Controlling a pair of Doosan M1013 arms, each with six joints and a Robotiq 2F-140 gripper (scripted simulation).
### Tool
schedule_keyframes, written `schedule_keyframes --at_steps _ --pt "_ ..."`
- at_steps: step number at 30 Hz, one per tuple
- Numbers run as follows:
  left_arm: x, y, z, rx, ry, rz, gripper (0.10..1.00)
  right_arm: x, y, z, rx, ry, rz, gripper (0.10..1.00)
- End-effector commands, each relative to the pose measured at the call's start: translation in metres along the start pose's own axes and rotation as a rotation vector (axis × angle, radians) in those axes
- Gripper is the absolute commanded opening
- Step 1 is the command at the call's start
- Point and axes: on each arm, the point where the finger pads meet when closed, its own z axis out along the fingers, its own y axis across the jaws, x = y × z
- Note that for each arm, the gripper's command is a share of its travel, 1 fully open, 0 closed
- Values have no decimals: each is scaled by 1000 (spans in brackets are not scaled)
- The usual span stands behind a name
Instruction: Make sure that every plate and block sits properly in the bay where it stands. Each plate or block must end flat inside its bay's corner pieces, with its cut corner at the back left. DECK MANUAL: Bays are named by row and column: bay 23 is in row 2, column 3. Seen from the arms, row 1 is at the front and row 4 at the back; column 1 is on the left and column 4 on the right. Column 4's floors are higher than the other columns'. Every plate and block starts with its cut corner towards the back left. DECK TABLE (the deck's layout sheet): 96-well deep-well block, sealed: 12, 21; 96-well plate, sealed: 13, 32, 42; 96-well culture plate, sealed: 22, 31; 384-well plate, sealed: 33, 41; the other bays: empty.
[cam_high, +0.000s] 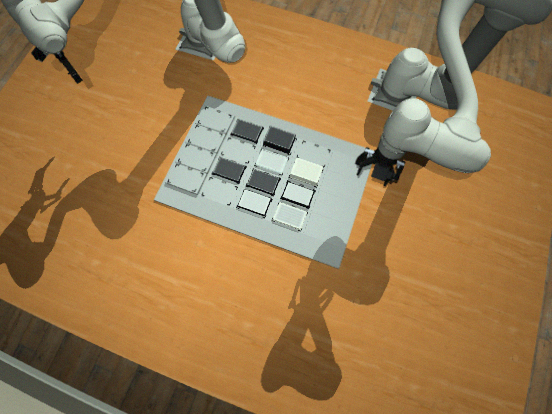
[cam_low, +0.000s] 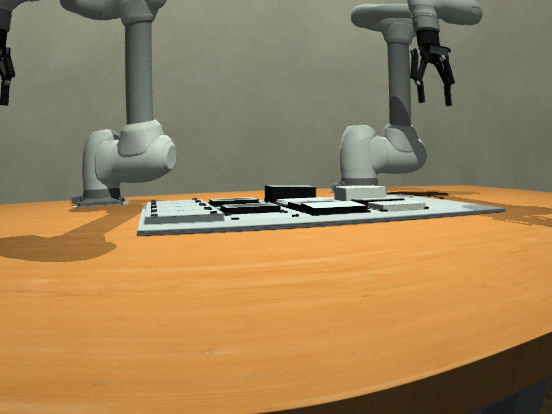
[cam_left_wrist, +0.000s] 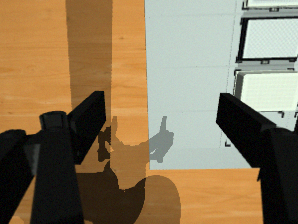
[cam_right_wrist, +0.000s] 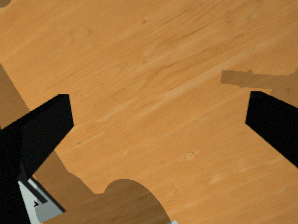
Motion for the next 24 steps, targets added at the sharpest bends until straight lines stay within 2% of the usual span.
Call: schedule_keyframes --at_steps 1,6,9,20,24 --pt "0 0 -1 0 2 0 698 1 19 -1 1 1 12 1000" --pt "0 0 -1 0 2 0 698 1 40 -1 1 1 12 1000" --pt "0 0 -1 0 2 0 698 1 55 -1 1 1 99 1000" --pt "0 0 -1 0 2 0 698 -2 97 -1 1 1 99 1000" --pt "0 0 -1 0 2 0 698 -4 117 -1 1 1 187 1000"
